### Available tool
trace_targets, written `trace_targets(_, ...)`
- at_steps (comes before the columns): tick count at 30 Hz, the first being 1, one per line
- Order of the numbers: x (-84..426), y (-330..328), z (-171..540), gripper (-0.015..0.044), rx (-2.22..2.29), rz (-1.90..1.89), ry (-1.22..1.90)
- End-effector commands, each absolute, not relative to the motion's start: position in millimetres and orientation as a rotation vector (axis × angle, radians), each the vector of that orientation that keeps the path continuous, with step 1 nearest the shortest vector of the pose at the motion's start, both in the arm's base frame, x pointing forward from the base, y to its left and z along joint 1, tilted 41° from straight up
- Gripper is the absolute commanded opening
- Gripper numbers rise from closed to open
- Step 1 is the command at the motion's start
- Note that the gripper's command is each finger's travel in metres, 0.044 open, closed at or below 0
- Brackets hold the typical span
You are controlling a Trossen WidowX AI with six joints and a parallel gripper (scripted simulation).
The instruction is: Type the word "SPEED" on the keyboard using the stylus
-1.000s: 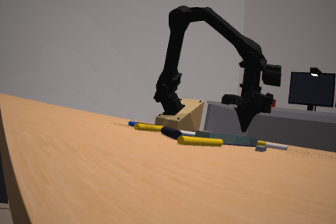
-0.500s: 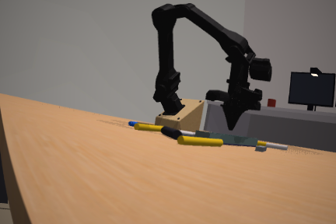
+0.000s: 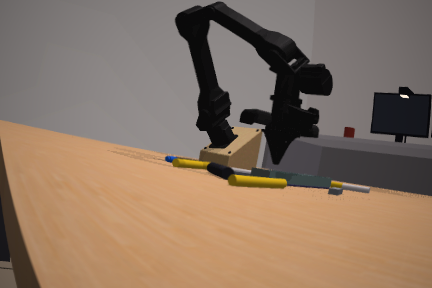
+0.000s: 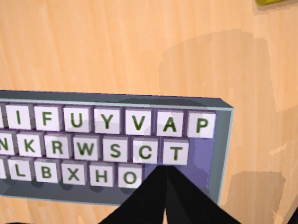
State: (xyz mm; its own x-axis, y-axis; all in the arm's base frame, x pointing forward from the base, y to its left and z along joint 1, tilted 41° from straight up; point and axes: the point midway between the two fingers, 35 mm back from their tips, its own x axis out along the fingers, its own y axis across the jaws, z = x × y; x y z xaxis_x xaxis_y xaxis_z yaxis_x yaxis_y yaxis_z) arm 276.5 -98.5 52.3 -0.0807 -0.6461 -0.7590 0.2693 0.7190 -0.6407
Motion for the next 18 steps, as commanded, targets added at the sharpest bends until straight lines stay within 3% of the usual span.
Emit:
trace_targets(1,275,-99,52,0.0000,-0.333,-0.778,1.472)
trace_targets(7,253,-72,31,0.0000,-0.332,-0.776,1.474)
trace_targets(18,256,-66,27,0.0000,-0.331,-0.775,1.474)
